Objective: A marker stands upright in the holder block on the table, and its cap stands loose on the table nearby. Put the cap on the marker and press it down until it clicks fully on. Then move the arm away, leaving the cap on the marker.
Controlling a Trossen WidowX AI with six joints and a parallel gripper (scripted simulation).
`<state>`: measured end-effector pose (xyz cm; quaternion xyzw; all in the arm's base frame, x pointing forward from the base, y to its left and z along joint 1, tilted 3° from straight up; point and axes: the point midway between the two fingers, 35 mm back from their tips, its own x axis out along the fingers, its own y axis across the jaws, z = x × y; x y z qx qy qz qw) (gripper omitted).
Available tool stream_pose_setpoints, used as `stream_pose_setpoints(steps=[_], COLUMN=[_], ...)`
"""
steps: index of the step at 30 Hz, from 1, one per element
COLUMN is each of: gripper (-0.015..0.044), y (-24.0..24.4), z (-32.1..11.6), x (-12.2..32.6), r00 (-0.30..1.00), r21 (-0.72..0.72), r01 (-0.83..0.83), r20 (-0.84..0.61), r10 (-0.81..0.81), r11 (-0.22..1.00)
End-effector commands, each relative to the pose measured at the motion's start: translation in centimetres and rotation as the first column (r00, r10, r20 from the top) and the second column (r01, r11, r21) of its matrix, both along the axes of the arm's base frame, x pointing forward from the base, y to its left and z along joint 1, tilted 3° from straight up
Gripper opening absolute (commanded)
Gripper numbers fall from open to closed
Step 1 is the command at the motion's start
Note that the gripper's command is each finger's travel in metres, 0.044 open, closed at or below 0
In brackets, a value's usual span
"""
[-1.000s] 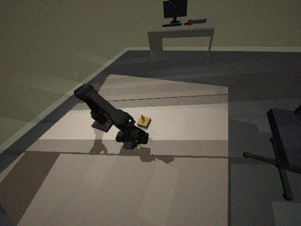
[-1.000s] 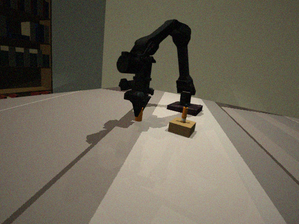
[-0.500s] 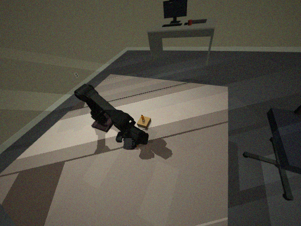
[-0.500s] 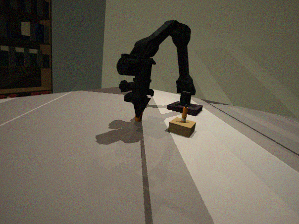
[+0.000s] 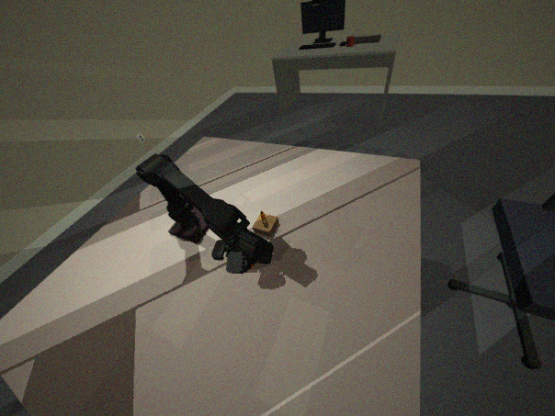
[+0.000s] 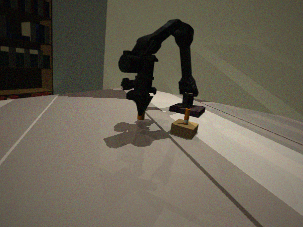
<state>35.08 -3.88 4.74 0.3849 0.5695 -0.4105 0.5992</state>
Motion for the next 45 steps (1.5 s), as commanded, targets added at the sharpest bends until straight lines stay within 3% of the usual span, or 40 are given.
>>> stream_pose_setpoints(steps=[1, 19, 45], gripper=[0.0000, 0.0000, 0.0000], y=[0.0, 0.8, 10.4], z=[1.4, 4.8, 7.6], x=[0.2, 0.0, -1.4], r00=[1.000, 1.000, 0.999], r21=[-0.004, -0.003, 0.008], r01=[-0.002, -0.005, -0.035], r20=[0.006, 0.006, 0.012], r10=[0.002, 0.005, 0.035], r11=[1.000, 1.000, 0.999])
